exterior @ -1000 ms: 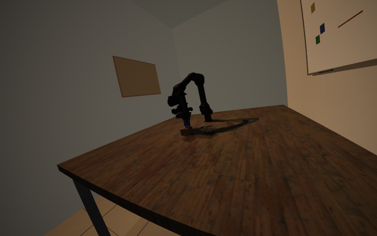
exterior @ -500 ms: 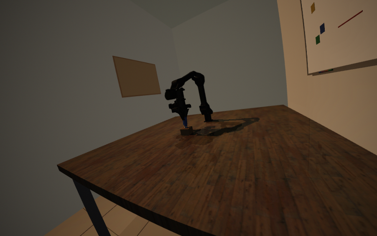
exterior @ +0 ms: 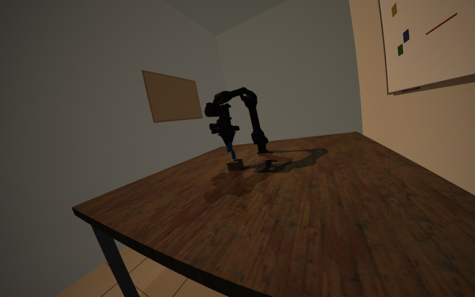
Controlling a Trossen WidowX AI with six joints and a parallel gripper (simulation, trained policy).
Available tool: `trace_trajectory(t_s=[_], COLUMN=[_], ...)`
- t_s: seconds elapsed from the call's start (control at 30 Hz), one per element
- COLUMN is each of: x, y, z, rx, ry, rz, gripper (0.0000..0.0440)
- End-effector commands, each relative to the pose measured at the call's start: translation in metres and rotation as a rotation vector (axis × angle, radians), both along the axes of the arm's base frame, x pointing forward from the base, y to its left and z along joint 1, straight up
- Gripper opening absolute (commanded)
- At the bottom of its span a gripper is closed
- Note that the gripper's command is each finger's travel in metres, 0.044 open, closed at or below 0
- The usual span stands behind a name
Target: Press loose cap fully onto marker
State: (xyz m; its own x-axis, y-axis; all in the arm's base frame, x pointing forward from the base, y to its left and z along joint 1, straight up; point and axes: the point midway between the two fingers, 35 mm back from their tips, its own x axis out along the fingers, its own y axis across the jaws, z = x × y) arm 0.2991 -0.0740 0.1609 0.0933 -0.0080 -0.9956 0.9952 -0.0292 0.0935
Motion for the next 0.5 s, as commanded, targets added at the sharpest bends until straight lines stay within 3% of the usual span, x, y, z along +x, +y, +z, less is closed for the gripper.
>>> trace_trajectory(t_s=[0.0, 0.47], x=[0.007, 0.023], y=[0.004, 0.026], z=[0.011, 0.032], rx=[0.005, 0.022], ry=[-0.014, -0.010], rz=[-0.021, -0.069], gripper=[0.0000, 0.0000])
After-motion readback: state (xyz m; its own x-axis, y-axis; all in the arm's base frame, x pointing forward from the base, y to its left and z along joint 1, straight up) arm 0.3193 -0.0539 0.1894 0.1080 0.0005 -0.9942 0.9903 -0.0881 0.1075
